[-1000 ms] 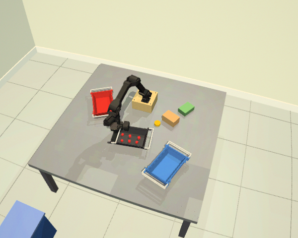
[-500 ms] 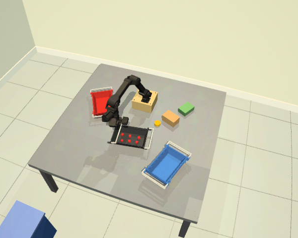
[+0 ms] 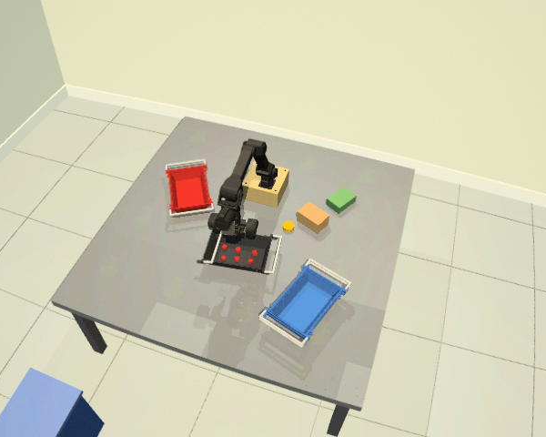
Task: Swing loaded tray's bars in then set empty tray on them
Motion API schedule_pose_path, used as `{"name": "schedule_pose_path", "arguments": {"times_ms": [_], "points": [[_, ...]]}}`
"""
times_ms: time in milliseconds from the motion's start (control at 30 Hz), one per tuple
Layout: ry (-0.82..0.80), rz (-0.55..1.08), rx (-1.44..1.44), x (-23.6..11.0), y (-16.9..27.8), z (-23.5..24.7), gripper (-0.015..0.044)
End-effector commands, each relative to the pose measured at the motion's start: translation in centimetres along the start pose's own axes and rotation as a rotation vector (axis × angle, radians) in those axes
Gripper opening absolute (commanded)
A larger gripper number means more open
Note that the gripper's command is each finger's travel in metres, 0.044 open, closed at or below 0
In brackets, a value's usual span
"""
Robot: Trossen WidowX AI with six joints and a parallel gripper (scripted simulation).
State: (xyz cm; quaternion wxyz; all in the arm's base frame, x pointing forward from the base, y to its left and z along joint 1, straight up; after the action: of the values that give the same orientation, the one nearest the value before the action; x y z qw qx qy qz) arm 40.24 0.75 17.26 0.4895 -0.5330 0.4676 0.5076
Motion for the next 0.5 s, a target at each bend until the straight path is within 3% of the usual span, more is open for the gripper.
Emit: {"name": "schedule_pose_path", "arguments": {"times_ms": [0,200,467], "points": [[-0.01,0.01,-0.008,2.6,0.6,6.3,0.0088],[-0.017,0.017,-0.008,6.7,4.1,15.8,0.0088],[-0.017,0.018,-0.008,7.1,4.6,16.8,0.0088]]}}
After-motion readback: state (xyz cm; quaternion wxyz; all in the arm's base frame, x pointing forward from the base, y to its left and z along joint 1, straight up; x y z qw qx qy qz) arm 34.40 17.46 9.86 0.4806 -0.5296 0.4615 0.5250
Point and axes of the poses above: the point midway between the two fingers, 35 mm back from their tips, its own x axis out along the fingers, its own z axis across the jaws, y = z × x, the point moved 5 cm from there along -x, back along the fingers, and after that the axes turned 4 degrees about x, right-handed, at the moved point
